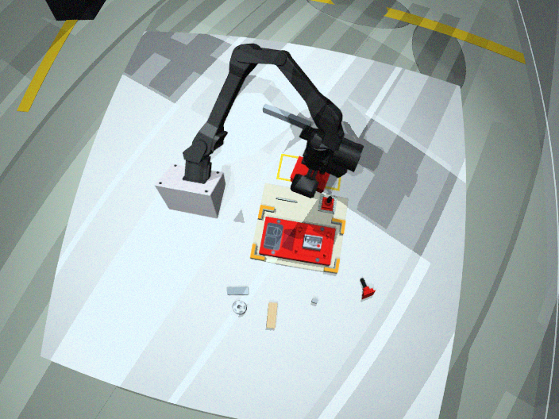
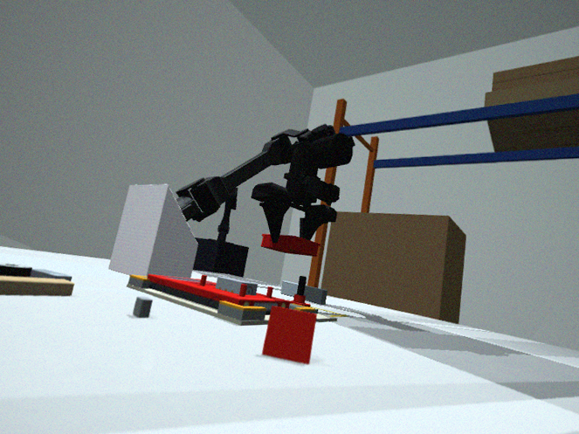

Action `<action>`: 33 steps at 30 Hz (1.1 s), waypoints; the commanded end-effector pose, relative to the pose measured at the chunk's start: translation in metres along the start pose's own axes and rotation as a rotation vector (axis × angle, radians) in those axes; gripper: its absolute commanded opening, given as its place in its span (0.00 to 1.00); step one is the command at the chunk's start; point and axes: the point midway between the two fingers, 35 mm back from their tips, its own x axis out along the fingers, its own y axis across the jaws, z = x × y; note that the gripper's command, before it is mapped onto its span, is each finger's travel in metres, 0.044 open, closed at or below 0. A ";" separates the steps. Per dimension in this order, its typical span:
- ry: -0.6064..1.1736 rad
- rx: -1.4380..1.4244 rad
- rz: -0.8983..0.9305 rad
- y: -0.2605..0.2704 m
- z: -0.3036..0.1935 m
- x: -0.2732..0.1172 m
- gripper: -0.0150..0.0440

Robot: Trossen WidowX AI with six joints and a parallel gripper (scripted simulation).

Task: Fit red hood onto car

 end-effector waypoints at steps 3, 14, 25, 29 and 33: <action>-0.002 -0.031 -0.004 -0.019 0.015 -0.002 0.25; -0.002 -0.084 -0.002 -0.055 0.037 -0.001 0.25; -0.001 -0.137 0.004 -0.094 0.054 0.001 0.25; -0.001 -0.156 0.008 -0.109 0.059 0.002 0.25; -0.001 -0.176 0.012 -0.125 0.063 0.003 0.25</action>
